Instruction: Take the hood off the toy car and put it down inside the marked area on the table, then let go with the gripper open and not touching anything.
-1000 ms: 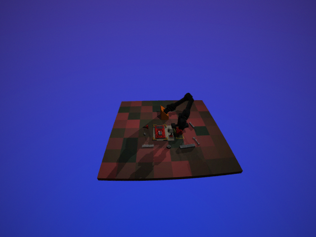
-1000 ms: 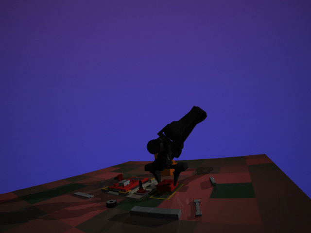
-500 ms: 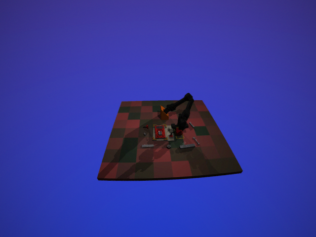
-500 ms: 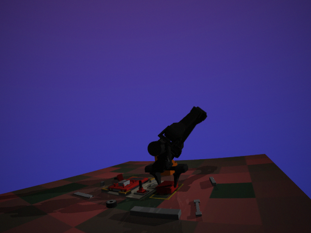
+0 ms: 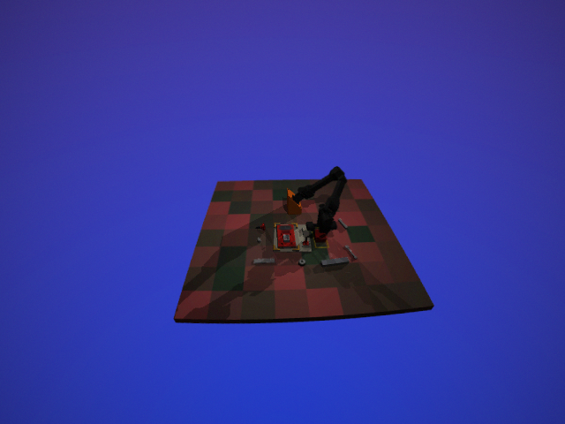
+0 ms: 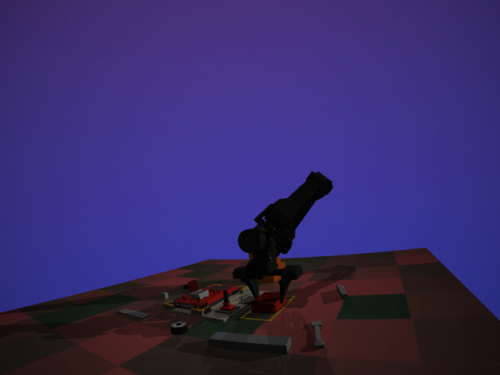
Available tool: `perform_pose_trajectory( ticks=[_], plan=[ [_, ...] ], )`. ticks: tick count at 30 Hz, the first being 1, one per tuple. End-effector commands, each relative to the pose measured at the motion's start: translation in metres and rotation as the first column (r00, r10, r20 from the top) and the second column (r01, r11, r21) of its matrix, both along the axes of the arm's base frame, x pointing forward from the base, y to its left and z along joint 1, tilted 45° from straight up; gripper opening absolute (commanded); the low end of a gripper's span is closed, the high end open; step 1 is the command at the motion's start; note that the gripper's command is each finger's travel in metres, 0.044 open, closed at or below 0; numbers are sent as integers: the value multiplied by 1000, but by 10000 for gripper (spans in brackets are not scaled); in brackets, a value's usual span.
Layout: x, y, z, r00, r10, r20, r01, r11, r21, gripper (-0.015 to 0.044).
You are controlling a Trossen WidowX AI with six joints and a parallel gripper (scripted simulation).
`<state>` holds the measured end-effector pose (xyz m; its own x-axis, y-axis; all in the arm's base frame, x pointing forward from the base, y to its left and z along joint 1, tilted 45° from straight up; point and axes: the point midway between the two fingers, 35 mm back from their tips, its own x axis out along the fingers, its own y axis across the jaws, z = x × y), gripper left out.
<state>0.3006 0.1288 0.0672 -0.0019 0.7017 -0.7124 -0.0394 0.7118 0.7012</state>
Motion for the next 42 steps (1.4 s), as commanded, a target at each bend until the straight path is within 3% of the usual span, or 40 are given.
perform_pose_trajectory(
  ticks=[1, 10, 18, 42],
  plan=[
    [0, 0, 0, 1000, 0, 1, 0, 1000, 0, 210],
    [0, -2, 2, 1000, 0, 1, 0, 1000, 0, 440],
    [1, -50, 48, 1000, 5, -5, -5, 1000, 4, 440],
    [1, -51, 50, 1000, 5, -5, -5, 1000, 4, 440]
  ],
)
